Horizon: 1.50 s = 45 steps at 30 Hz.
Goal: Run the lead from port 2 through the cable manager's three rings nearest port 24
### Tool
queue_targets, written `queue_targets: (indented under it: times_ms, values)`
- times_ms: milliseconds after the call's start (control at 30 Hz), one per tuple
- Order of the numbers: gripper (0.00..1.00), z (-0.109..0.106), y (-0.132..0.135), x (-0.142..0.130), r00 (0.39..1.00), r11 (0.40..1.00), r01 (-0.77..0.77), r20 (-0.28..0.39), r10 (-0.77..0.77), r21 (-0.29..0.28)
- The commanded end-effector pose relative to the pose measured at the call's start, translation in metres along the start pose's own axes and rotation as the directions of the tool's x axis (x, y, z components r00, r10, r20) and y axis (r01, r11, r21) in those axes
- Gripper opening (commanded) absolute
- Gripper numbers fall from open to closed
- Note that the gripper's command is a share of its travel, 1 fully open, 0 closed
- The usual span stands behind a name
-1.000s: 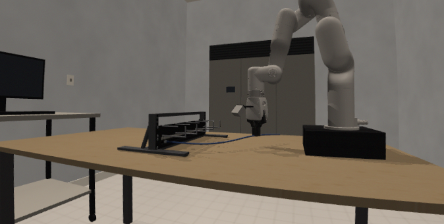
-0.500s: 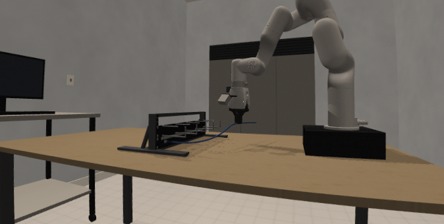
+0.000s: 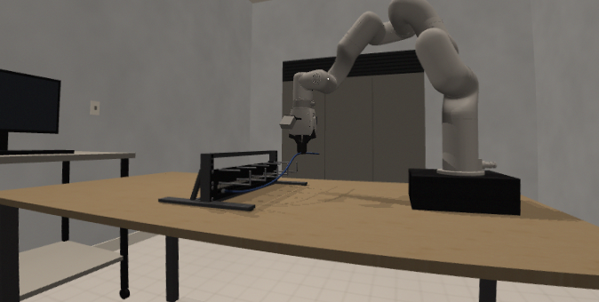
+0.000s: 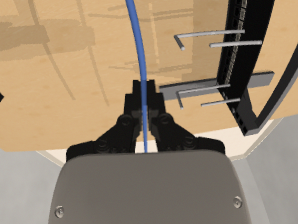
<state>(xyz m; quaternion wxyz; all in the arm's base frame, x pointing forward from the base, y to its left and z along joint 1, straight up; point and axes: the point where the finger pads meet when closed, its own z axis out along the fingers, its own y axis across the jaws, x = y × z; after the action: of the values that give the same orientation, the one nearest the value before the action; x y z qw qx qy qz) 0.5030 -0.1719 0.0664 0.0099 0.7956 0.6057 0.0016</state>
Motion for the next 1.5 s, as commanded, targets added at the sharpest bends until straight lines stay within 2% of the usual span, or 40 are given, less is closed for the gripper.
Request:
queue_targets:
  times_ms: [0, 133, 233, 1467]
  values:
    - [0.0, -0.016, 0.039, -0.01, 0.996, 0.996, 0.088, -0.008, -0.088, 0.017]
    - [0.0, -0.027, 0.064, -0.017, 0.989, 0.989, 0.15, -0.009, -0.149, 0.016]
    - [0.0, -0.03, 0.07, -0.019, 0.986, 0.986, 0.165, -0.01, -0.165, 0.016]
    - [0.0, -0.03, 0.071, -0.019, 0.986, 0.986, 0.165, -0.01, -0.165, 0.016]
